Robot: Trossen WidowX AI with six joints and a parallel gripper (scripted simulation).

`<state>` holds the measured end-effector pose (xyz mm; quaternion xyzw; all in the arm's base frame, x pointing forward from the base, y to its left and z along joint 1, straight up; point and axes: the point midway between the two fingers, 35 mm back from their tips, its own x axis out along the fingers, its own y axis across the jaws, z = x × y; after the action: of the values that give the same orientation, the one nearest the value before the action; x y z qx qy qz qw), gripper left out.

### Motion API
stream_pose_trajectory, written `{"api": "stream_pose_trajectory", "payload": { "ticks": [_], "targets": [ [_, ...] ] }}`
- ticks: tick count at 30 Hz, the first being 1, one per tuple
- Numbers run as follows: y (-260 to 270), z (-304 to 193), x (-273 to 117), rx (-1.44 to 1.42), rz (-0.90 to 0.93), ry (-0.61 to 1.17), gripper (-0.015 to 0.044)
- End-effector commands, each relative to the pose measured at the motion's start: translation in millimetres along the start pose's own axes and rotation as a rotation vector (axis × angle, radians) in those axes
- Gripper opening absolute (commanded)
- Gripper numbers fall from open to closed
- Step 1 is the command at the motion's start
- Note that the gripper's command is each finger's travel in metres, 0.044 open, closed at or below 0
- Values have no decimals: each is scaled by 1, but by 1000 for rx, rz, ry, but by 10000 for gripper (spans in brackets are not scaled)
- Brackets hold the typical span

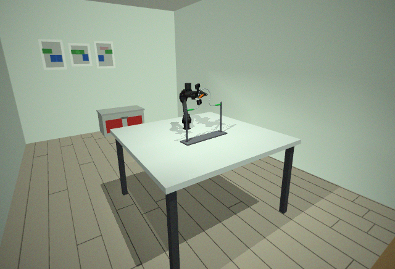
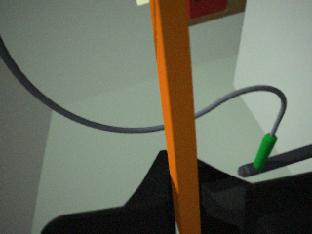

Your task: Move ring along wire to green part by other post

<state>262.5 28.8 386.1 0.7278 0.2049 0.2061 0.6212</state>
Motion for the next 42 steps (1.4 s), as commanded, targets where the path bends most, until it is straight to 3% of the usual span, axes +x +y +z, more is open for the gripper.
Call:
{"api": "stream_pose_trajectory", "payload": {
  "ticks": [1, 42],
  "targets": [
    [-2, -1, 0, -49, -29, 3, -150],
    [-27, 7, -3, -571, -354, -31, -150]
  ]
}}
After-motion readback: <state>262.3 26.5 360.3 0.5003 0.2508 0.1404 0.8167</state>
